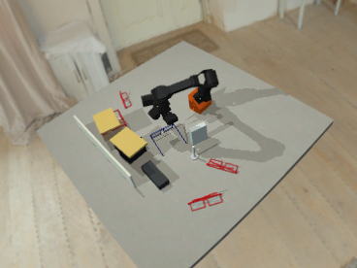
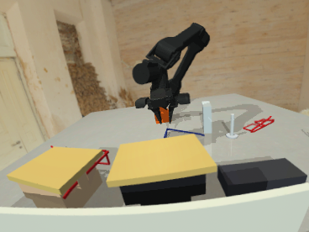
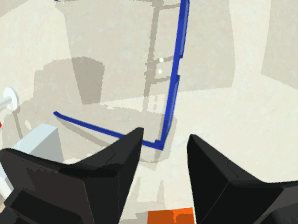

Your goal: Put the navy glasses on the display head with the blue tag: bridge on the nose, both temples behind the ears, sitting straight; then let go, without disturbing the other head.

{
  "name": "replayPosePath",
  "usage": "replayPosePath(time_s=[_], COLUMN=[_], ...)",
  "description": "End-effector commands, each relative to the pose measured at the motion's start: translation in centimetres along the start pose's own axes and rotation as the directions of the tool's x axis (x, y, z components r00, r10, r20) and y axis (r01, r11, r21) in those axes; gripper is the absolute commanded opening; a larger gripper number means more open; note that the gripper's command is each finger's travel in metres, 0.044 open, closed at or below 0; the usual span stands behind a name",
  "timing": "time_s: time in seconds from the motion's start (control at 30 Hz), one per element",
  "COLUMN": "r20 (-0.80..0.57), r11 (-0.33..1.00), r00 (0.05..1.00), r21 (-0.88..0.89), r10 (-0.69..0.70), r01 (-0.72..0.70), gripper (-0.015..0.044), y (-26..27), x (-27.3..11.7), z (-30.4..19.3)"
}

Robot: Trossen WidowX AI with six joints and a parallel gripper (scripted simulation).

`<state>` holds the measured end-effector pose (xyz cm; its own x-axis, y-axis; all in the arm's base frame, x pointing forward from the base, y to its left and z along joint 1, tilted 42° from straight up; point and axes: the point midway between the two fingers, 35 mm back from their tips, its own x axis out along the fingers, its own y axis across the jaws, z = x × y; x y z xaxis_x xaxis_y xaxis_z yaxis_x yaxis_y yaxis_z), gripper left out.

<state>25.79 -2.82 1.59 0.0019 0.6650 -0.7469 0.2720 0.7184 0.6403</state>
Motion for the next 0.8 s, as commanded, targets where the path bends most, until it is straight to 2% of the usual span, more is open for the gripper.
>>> replayPosePath(time_s=[0.0,0.77], r20=[0.003,0.004], r11=[1.0,1.0], r00=[1.0,1.0], r21=[-0.006,-0.006], r10=[-0.005,-0.005], r01=[0.005,0.005], gripper=[0.014,0.014], y=[0.1,0.0], x=[-0.2,3.0], z=[0.2,0.4])
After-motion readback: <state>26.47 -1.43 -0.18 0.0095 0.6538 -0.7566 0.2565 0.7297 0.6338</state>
